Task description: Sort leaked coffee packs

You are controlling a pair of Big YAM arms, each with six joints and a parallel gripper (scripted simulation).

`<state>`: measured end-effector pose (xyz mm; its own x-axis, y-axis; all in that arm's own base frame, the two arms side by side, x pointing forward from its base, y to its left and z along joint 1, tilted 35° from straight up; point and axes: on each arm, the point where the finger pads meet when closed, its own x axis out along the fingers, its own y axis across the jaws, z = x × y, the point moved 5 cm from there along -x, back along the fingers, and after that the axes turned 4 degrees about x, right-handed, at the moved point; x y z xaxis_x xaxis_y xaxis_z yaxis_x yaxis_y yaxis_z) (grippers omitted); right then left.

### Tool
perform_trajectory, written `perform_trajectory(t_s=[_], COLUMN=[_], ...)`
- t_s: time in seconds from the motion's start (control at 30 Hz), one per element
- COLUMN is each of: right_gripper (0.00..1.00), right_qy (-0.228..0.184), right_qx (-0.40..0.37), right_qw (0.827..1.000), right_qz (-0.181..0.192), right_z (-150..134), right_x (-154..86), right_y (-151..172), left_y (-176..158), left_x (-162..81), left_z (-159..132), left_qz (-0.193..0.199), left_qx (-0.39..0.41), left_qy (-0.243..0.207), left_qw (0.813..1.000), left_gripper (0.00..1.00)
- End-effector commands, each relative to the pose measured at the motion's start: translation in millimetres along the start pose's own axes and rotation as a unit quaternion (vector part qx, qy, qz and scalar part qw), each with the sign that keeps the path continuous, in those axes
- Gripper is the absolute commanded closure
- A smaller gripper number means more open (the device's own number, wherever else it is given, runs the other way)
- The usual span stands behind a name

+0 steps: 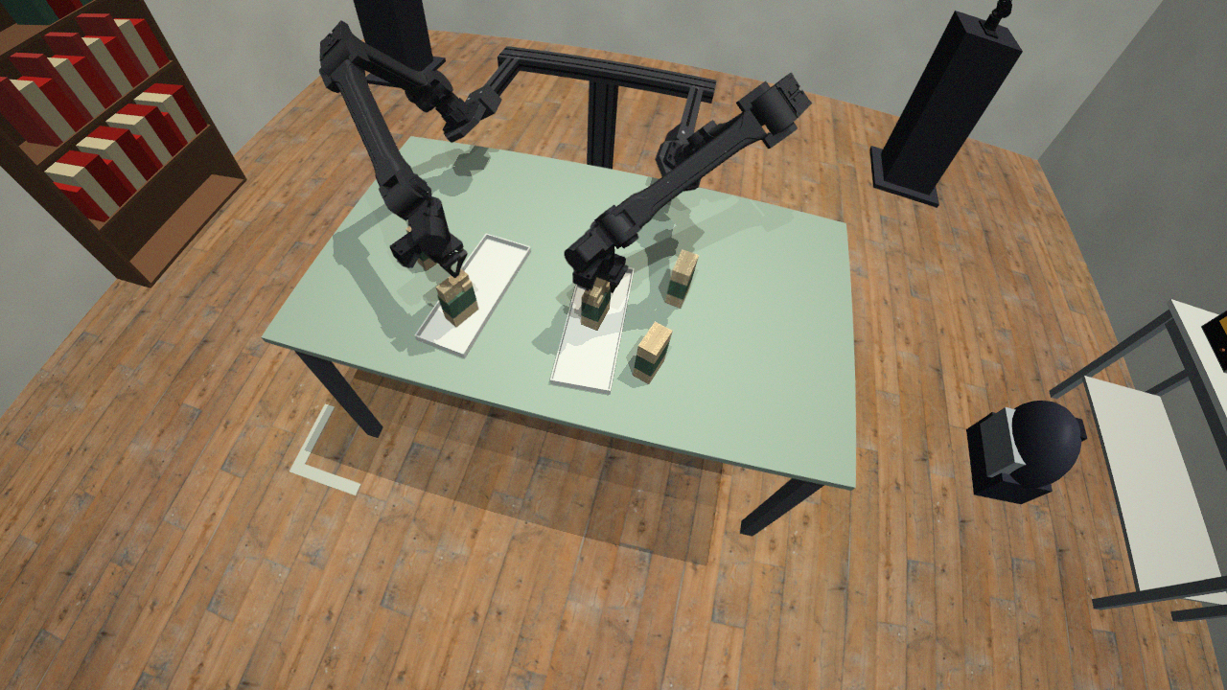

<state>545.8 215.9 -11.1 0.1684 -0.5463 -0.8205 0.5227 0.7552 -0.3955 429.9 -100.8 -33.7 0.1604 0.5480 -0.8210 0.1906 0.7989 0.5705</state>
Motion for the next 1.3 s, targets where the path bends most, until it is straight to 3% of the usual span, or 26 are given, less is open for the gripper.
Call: perform_trajectory(t_s=[0.0, 0.2, 0.33, 1.27], right_gripper=[0.24, 0.24, 0.24, 0.24], right_qy=[-0.006, -0.006, -0.006, -0.006], right_qx=[0.006, 0.006, 0.006, 0.006], right_qw=[1.0, 1.0, 1.0, 1.0], right_qz=[0.011, 0.011, 0.011, 0.011], right_z=[7.3, 7.3, 7.3, 7.3], right_x=[-11.5, -11.5, -11.5, -11.5], right_y=[5.0, 5.0, 5.0, 5.0], left_y=[-3.9, -3.7, -0.8, 1.8], left_x=[-38.6, -84.4, -51.7, -57.3], left_z=[21.2, 20.4, -2.0, 2.9], left_qz=[-0.005, -0.006, 0.003, 0.0], left_qx=[-0.014, -0.015, -0.007, -0.014], left_qy=[-0.029, -0.03, 0.012, -0.001], left_qw=[0.999, 0.999, 1.0, 1.0], left_gripper=[0.24, 0.24, 0.24, 0.24])
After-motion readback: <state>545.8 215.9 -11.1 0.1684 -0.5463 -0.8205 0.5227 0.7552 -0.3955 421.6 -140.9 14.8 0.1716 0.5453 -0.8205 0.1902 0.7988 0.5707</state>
